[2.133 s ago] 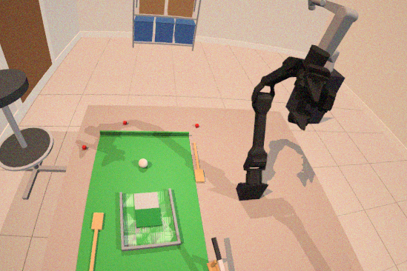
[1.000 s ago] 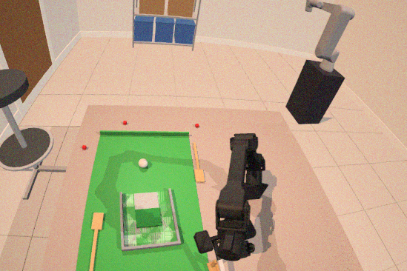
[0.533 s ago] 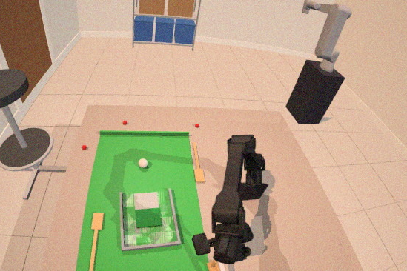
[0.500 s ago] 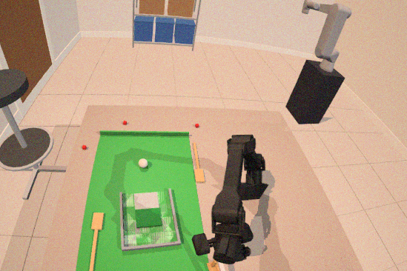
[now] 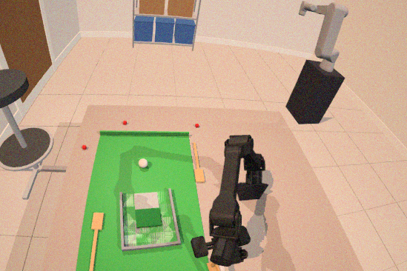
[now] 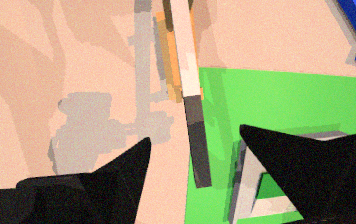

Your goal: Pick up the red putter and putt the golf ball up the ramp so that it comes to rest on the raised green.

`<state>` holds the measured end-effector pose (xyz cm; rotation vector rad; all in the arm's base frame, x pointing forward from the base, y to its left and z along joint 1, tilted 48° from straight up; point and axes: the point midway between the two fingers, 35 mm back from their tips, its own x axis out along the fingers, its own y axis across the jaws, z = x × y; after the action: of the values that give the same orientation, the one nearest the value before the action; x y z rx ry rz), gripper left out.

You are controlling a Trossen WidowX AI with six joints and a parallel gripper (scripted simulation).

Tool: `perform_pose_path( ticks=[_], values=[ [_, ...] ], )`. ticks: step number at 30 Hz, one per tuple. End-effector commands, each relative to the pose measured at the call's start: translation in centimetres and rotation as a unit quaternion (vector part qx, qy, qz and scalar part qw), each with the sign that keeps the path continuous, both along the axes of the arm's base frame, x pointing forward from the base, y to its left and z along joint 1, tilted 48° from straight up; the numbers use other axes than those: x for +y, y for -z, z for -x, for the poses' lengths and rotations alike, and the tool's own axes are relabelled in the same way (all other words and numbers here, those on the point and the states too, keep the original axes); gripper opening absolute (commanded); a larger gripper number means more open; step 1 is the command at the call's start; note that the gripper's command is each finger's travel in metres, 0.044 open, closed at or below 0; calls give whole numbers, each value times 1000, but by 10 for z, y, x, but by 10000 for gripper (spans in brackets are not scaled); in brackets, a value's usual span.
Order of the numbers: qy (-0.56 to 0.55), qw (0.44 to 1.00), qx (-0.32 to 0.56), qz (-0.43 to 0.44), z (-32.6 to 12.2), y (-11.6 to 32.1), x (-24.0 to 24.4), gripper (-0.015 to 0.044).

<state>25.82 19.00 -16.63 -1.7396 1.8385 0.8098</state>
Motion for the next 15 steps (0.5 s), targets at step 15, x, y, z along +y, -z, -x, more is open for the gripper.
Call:
perform_pose_path(
  ticks=[15],
  values=[
    [-2,1000,2,3,2,16,-18,440]
  ],
)
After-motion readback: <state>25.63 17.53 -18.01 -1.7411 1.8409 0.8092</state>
